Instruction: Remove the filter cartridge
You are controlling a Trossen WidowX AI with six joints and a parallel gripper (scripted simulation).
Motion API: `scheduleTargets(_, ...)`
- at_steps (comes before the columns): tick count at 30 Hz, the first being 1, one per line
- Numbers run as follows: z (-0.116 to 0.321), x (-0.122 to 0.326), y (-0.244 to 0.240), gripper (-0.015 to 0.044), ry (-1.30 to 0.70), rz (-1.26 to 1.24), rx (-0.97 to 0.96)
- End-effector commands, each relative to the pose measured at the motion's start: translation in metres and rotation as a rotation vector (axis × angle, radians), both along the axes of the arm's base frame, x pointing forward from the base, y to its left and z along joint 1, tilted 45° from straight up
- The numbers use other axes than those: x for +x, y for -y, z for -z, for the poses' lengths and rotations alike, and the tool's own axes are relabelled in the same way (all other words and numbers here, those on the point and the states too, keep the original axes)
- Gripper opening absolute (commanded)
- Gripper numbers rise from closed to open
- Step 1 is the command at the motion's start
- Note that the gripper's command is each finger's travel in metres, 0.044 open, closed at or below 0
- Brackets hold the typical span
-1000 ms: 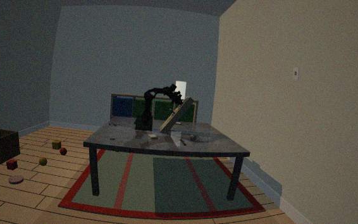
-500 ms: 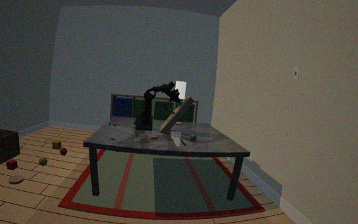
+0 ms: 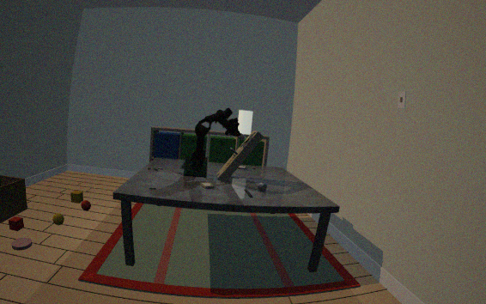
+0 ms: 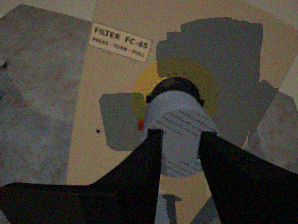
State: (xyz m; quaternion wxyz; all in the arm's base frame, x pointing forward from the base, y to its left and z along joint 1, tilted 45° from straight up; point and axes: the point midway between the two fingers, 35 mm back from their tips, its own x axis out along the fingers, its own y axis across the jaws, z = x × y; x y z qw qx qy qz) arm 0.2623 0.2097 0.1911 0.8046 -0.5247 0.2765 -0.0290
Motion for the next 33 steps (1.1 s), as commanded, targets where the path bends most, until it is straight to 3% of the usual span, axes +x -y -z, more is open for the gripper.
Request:
scheduleTargets(1, 0.003, -0.005, 0.005, 0.0000, 0.007, 0.001, 0.003)
scheduleTargets(22, 0.046, -0.032, 0.048, 0.0000, 0.007, 0.001, 0.003)
scheduleTargets(26, 0.043, -0.029, 0.044, 0.0105, -0.006, 0.000, -0.009)
scheduleTargets(33, 0.043, -0.029, 0.044, 0.0114, -0.006, 0.000, -0.009)
